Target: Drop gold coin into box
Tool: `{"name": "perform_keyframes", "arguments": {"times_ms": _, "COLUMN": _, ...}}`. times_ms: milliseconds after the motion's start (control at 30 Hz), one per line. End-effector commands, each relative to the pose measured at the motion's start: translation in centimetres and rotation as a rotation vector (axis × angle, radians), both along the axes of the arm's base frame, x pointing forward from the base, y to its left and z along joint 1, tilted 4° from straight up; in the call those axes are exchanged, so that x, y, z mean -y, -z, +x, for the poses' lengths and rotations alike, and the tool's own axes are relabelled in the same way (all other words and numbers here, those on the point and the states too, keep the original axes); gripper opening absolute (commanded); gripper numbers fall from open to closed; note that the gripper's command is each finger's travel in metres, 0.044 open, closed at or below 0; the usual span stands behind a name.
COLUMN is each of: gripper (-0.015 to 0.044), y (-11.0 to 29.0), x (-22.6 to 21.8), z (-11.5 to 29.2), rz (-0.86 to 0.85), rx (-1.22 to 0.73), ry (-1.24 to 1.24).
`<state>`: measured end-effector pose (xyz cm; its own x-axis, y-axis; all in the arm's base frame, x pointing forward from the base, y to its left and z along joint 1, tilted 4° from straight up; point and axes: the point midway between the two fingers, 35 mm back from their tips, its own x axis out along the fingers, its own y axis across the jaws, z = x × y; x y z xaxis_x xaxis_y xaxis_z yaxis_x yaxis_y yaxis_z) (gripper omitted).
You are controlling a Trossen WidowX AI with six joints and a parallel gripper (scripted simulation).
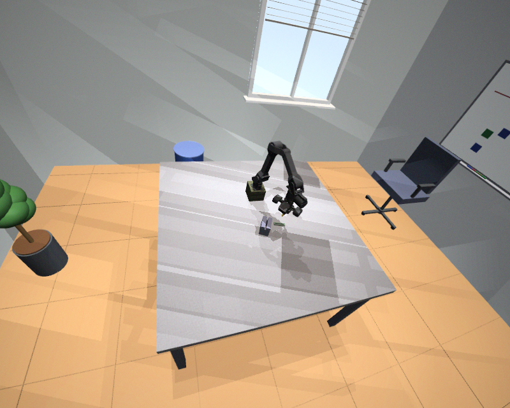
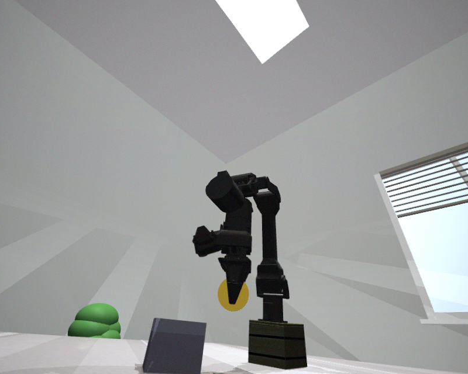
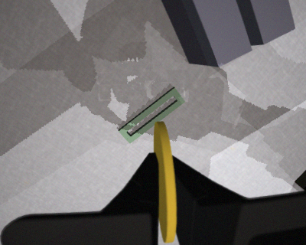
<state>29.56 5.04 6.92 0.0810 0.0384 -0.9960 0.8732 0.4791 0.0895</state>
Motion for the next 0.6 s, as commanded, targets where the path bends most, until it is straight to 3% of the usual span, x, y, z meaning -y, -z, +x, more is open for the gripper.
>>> {"name": "perform_keyframes", "arguments": {"times_ms": 0, "gripper": 0.0, "y": -0.05, "x": -0.05, "z": 0.11, "rz": -0.006, "rx": 0.005, "ry": -0.153}}
{"name": "perform_keyframes", "arguments": {"times_ms": 267, "gripper": 0.0, "y": -0.08, "x": -0.01, "z": 0.27, "rz": -0.028, "rx": 0.016, "ry": -0.422}}
{"name": "perform_keyframes", "arguments": {"times_ms": 567, "gripper": 0.0, "y": -0.07, "x": 0.16, "z": 0.32, "rz": -0.03, "rx": 0.017, "ry": -0.445}}
